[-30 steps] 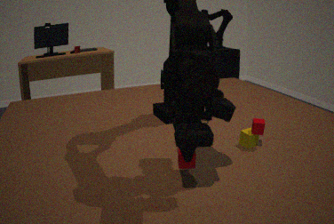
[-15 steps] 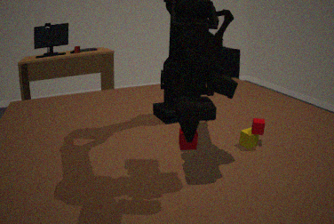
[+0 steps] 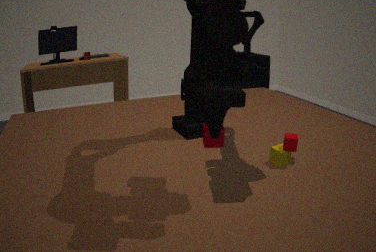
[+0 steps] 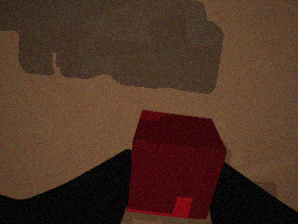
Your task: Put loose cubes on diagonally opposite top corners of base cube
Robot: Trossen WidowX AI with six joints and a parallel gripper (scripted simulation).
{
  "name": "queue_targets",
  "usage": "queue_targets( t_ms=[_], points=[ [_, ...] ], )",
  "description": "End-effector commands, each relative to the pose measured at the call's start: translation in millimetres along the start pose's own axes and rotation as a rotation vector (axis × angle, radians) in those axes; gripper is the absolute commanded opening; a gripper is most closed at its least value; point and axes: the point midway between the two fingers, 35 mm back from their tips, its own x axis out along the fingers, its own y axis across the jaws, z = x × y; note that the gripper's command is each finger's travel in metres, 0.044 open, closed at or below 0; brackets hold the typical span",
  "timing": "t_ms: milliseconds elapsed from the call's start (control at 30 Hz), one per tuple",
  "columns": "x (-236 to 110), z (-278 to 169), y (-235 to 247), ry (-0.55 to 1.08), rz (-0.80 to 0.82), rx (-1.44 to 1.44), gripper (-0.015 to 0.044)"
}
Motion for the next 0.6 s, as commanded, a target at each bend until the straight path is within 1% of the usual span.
queue_targets(
  t_ms=[0,567],
  points=[
    [-2.6,9.3,3.5,0.000,0.000,0.015,0.0105],
    [-2.7,59.4,25.6,-0.004,0.001,0.106,0.0105]
  ],
)
